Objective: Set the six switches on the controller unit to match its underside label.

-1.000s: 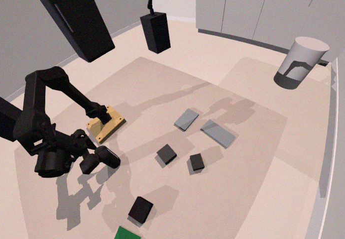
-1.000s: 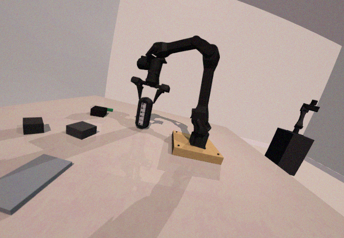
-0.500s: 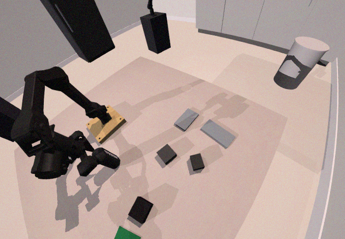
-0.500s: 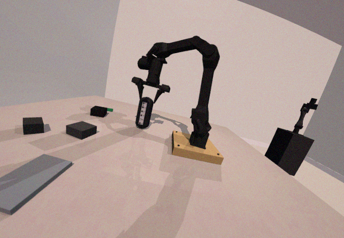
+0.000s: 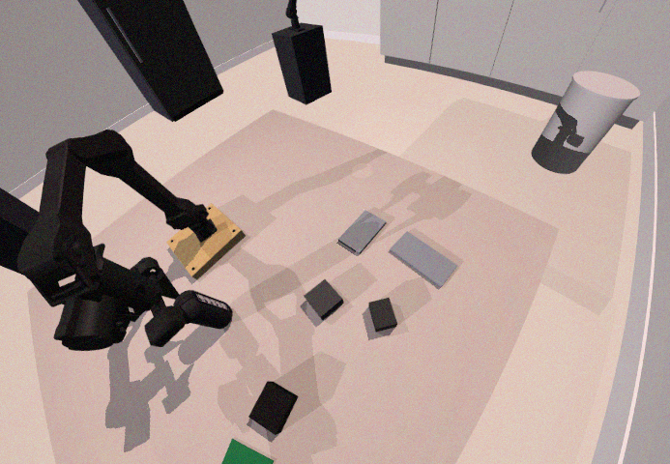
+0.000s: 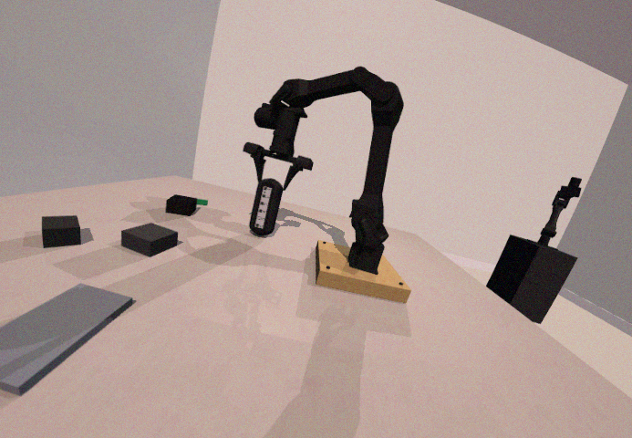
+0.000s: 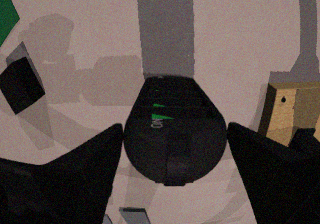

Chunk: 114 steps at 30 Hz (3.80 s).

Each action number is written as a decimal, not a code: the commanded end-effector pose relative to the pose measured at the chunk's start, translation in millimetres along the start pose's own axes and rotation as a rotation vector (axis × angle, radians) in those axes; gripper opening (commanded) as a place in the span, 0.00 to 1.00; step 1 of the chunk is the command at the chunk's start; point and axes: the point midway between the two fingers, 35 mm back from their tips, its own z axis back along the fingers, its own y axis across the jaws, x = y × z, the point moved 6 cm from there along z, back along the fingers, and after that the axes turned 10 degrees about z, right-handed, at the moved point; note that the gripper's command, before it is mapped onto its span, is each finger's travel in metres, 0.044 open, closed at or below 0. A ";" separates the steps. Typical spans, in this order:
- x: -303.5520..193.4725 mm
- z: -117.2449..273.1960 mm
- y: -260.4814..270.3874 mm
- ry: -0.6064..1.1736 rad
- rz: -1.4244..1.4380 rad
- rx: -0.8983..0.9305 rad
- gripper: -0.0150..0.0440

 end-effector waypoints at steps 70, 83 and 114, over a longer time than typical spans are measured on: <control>49.4 -19.6 -7.2 -0.095 0.005 -0.030 0.83; 58.3 -24.6 -8.9 -0.096 0.005 -0.030 0.83; 77.7 -39.2 -12.5 -0.098 0.005 -0.031 0.83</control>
